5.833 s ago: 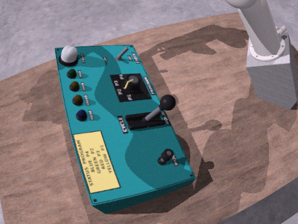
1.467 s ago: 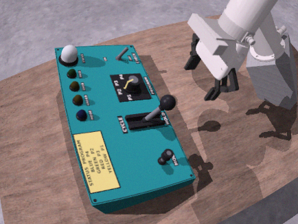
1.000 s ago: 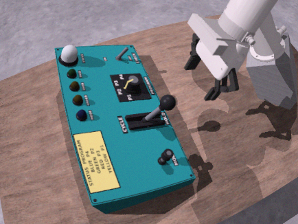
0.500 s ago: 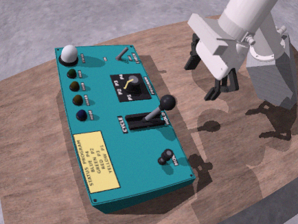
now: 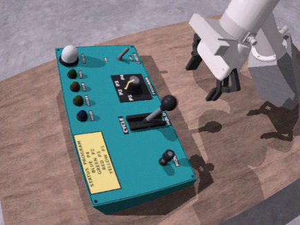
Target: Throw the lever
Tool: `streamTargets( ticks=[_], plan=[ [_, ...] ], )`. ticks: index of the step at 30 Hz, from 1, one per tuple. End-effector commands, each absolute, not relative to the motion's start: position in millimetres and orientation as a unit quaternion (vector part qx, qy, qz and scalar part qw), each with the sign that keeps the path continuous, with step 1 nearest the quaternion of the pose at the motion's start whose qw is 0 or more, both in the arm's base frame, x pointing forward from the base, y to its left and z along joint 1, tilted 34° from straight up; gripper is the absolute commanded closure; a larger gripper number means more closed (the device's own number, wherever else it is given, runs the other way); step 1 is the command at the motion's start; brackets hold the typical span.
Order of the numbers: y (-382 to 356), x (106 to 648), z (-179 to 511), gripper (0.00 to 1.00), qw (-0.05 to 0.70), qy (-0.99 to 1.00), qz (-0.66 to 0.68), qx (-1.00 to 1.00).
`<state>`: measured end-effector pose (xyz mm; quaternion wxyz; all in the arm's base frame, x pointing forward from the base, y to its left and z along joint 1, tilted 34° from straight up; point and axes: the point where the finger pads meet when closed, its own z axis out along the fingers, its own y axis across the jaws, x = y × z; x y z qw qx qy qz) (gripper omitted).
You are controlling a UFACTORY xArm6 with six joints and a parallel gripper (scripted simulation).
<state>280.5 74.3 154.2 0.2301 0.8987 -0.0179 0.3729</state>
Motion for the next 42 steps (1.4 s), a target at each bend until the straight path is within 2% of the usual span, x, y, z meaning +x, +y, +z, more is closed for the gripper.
streamTargets(
  ticks=[1, 16, 28, 42],
  plan=[
    [75, 281, 155, 0.00, 0.229, -0.018, 0.374, 0.899],
    [75, 285, 157, 0.00, 0.224, -0.021, 0.377, 0.899],
    [49, 339, 196, 0.00, 0.167, -0.055, 0.433, 0.884],
    [3, 365, 236, 0.00, 0.152, -0.060, 0.483, 0.860]
  ],
)
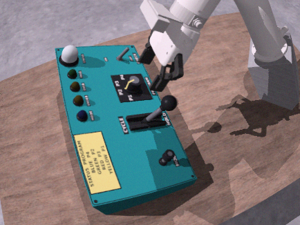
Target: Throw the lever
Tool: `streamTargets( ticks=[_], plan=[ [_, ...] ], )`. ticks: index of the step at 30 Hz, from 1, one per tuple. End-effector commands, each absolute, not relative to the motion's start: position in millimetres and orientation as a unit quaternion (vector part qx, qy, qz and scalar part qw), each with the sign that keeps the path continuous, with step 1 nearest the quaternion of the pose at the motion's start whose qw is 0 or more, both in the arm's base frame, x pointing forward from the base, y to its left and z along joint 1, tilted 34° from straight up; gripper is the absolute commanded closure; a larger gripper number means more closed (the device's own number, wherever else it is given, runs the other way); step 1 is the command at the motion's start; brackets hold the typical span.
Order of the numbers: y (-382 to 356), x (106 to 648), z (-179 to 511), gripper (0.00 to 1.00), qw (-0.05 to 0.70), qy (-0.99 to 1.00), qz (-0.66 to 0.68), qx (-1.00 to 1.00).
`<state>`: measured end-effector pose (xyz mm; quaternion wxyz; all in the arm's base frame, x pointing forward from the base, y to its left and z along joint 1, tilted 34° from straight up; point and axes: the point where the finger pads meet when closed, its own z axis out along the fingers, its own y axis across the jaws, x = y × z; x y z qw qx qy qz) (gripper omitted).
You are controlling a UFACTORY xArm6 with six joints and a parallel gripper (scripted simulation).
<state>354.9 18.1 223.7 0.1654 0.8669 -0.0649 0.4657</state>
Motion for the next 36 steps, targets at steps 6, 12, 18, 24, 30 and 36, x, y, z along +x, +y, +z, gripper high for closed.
streamTargets(
  ticks=[6, 12, 18, 24, 30, 36],
  plan=[
    [-20, 367, 250, 0.00, 0.156, -0.054, 0.498, 0.851],
    [-44, 362, 262, 0.00, 0.167, -0.046, 0.506, 0.845],
    [-68, 351, 268, 0.00, 0.181, -0.035, 0.506, 0.843],
    [-78, 344, 270, 0.00, 0.188, -0.030, 0.503, 0.843],
    [-88, 335, 271, 0.00, 0.196, -0.025, 0.497, 0.845],
    [-88, 335, 271, 0.00, 0.196, -0.025, 0.497, 0.845]
  ],
)
